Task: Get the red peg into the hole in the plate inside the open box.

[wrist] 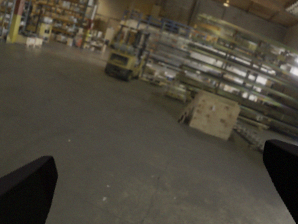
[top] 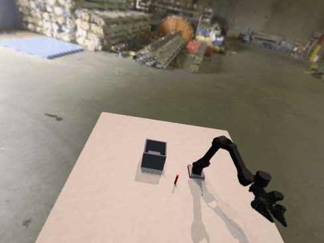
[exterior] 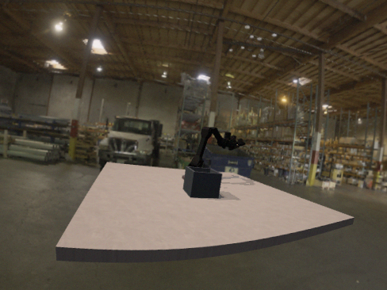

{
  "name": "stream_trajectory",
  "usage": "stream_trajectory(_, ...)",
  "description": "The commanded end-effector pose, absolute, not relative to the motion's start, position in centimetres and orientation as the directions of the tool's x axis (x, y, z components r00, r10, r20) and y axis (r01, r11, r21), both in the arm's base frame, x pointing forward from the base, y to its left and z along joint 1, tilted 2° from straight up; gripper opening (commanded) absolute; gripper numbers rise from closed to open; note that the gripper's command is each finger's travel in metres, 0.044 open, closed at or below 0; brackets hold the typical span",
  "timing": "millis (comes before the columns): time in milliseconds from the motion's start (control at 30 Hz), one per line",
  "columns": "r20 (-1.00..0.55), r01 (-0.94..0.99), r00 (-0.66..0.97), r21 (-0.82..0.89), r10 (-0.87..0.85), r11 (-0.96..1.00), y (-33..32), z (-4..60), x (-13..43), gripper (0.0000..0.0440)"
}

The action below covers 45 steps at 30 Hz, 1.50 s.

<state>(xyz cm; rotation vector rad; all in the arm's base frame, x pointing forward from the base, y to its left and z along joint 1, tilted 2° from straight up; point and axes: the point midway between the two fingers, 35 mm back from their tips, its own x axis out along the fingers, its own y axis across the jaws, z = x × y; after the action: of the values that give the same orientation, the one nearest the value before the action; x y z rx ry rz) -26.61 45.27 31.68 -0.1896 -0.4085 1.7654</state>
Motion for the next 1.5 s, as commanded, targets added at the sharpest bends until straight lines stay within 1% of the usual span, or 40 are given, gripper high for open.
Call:
stream_trajectory(0, 0.043, -0.936, -0.181, -0.315, 0.983, -0.159, 46.4, 31.4, -23.3, 0.044)
stream_trajectory(333, -0.145, -0.992, 0.039, -0.122, 0.989, 0.021, 48.9, 29.0, -11.7, 0.044)
stream_trajectory(733, -0.355, -0.946, 0.265, 0.084, 0.896, 0.313, 47.8, 25.8, 0.6, 0.044)
stream_trajectory(1067, -0.502, -0.793, 0.402, 0.227, 0.766, 0.565, 44.4, 23.8, 9.2, 0.044)
stream_trajectory(1467, -0.669, -0.49, 0.477, 0.335, 0.569, 0.805, 38.0, 21.2, 17.2, 0.044)
